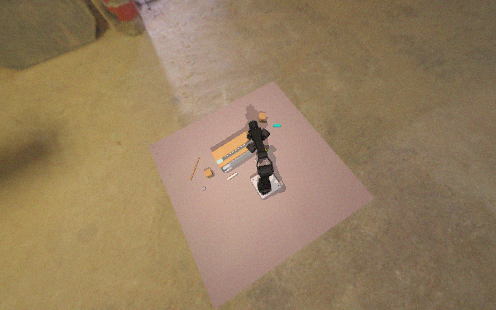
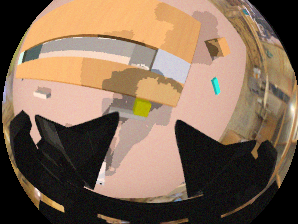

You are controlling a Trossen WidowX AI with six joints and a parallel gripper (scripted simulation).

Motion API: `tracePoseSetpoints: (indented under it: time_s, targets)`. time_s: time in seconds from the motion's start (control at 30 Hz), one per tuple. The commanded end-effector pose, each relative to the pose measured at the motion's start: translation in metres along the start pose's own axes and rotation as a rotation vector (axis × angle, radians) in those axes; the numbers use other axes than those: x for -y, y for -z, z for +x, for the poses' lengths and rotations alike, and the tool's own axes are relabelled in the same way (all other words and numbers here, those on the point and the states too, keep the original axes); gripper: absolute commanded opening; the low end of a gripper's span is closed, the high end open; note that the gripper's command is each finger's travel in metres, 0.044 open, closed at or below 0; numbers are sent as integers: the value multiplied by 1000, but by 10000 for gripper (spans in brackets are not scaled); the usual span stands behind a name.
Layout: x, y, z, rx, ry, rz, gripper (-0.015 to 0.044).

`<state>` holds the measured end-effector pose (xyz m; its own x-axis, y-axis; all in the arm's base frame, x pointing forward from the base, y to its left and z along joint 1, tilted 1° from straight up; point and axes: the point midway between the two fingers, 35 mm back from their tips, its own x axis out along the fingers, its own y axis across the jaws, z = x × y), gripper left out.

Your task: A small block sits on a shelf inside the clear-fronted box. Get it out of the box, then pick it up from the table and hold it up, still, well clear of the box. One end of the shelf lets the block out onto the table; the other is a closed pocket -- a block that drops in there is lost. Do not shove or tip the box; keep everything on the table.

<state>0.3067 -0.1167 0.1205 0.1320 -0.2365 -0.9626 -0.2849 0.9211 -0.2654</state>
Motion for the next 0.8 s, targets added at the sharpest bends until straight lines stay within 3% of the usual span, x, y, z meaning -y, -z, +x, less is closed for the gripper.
tracePoseSetpoints:
  time_s: [0.0,0.77]
  targets:
    - [6,13,-1,65,-116,951,285]
    - [18,26,-2,-17,-359,2264,285]
